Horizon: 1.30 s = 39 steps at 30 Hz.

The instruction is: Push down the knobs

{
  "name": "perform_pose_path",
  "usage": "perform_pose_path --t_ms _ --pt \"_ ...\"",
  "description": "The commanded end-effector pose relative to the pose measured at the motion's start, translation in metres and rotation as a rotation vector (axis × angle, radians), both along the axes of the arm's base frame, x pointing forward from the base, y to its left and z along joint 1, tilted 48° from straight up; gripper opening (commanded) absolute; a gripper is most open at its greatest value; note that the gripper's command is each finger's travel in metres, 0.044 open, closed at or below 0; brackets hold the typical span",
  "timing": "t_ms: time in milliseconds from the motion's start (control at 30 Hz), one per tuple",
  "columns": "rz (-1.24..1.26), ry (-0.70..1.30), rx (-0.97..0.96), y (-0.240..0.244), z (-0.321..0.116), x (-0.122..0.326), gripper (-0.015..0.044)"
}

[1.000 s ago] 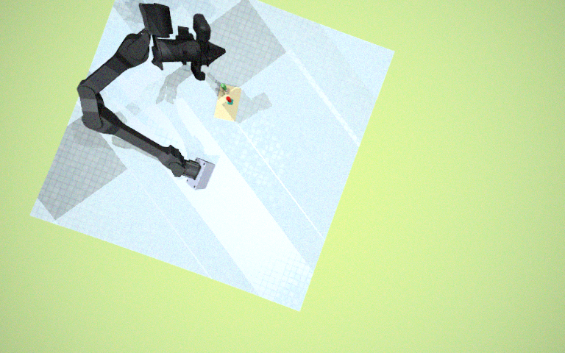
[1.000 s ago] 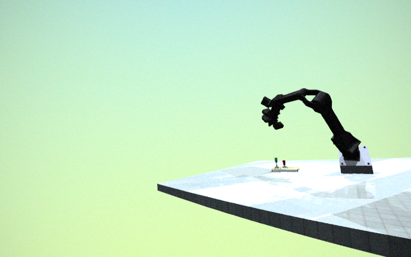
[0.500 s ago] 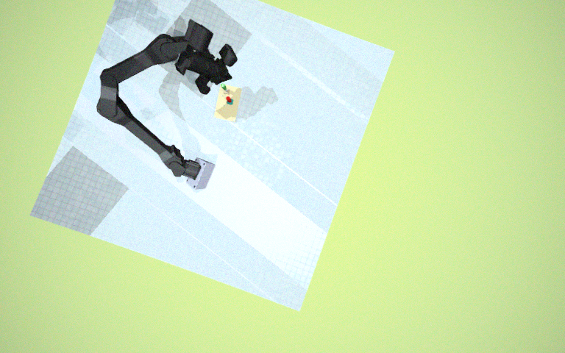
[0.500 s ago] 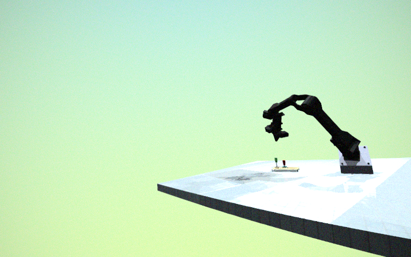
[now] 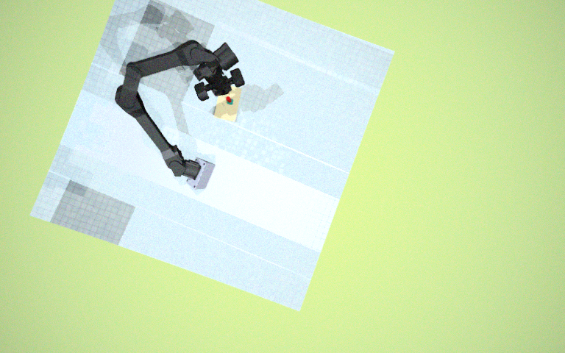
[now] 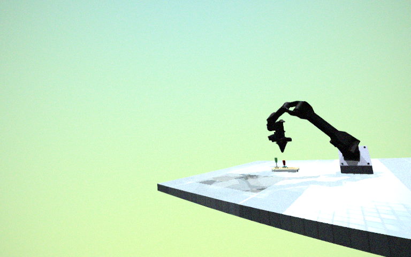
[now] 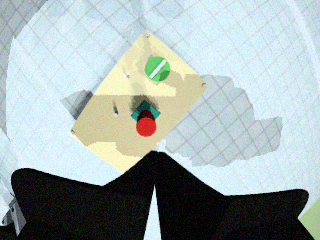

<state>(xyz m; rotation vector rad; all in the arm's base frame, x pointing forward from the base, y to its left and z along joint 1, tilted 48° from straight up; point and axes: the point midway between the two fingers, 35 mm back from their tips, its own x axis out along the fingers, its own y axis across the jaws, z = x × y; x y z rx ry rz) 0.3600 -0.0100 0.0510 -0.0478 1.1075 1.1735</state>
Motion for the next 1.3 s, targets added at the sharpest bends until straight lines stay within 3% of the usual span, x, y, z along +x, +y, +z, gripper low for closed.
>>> perform_pose_path --t_ms 0,1267 --pt "0.004 0.039 0.047 0.007 -0.003 -0.003 0.0000" --pt "0.004 0.039 0.049 0.038 -0.031 -0.006 0.0000"
